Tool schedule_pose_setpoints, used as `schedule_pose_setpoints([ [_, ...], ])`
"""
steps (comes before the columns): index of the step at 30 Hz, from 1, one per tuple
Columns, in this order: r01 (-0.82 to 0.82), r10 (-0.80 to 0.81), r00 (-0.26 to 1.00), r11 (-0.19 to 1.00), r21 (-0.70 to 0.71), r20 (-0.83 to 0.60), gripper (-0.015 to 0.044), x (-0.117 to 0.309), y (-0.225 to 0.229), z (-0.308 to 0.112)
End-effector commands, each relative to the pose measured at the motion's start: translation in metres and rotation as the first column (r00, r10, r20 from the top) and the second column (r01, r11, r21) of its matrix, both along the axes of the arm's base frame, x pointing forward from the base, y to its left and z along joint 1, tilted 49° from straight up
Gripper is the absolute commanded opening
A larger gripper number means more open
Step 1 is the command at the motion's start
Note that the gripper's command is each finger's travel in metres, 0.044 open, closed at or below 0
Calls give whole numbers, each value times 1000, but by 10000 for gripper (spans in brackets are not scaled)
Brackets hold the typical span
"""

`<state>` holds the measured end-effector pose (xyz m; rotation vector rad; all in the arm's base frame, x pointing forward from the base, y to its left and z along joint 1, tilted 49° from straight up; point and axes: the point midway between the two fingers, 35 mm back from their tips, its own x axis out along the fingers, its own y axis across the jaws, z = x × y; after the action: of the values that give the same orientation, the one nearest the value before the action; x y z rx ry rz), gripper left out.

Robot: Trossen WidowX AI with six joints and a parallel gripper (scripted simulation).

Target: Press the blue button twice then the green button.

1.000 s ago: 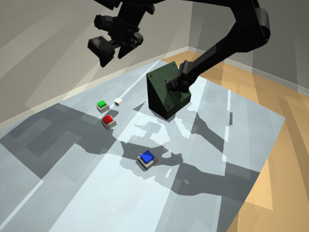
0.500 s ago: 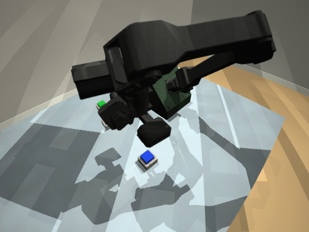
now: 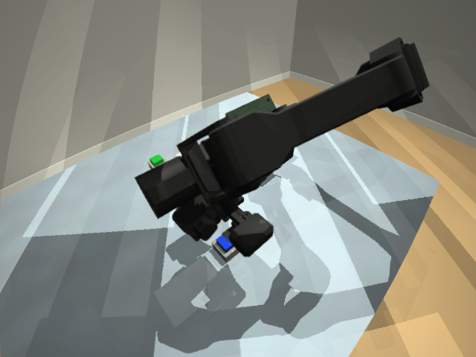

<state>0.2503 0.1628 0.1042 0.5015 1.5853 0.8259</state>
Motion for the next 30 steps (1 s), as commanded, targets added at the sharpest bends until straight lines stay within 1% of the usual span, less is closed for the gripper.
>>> schedule_pose_setpoints([
  [1, 14, -14, 1000, 1000, 8, 8, 111, 1, 3, -1],
  [4, 14, -14, 1000, 1000, 8, 8, 33, 1, 3, -1],
  [5, 14, -14, 1000, 1000, 8, 8, 20, 1, 3, -1],
  [15, 14, -14, 1000, 1000, 8, 8, 20, 1, 4, -2],
  [30, 14, -15, 1000, 1000, 9, 9, 20, -3, 21, -18],
])
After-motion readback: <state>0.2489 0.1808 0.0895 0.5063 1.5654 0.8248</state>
